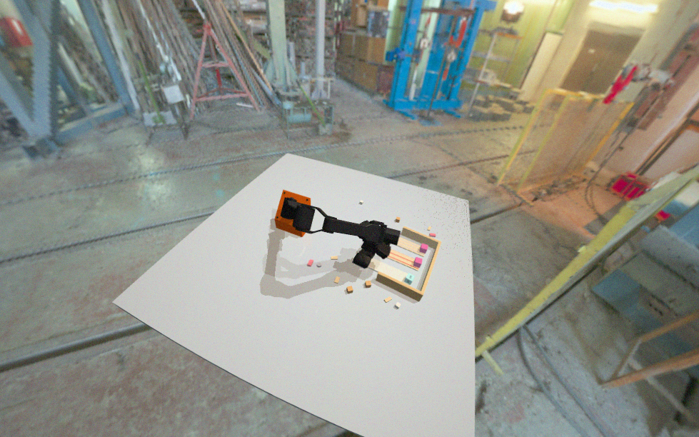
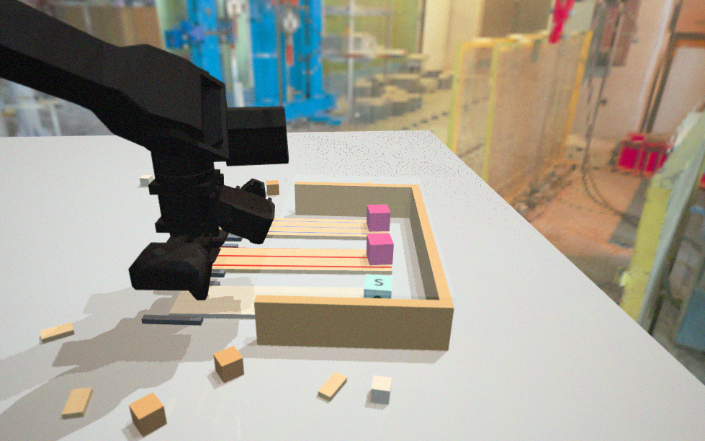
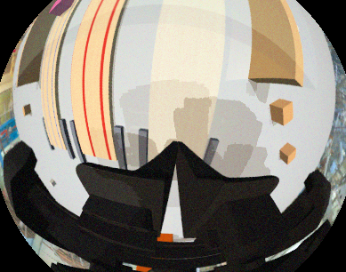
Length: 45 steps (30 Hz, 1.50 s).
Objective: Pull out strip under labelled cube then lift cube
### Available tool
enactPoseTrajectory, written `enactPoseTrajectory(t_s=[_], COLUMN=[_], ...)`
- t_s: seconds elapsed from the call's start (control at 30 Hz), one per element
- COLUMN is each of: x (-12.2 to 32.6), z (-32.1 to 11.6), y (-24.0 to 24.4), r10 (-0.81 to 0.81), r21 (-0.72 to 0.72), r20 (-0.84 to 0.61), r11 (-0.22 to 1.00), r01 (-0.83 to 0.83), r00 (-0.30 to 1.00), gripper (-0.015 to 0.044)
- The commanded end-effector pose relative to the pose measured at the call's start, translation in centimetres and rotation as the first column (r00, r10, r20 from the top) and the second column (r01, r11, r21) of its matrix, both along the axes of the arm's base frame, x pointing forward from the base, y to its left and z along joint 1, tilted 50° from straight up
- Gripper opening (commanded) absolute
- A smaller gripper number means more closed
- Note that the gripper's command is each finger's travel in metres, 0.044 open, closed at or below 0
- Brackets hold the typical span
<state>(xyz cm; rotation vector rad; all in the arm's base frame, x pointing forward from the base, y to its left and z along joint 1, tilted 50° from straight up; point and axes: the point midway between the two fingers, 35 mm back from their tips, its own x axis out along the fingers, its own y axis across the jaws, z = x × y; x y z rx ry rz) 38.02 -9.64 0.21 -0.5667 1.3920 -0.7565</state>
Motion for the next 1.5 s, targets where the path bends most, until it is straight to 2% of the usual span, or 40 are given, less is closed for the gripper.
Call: enactPoseTrajectory(t_s=[0.0, 1.47], x=[-0.10, -0.29], z=[-0.06, -0.32], y=[-0.07, -0.30], r10=[0.003, 0.003], r21=[-0.005, -0.005], r20=[-0.006, -0.006], r11=[1.000, 1.000], r01=[-0.003, -0.003], r00=[1.000, 1.000], gripper=[0.0000, 0.0000])
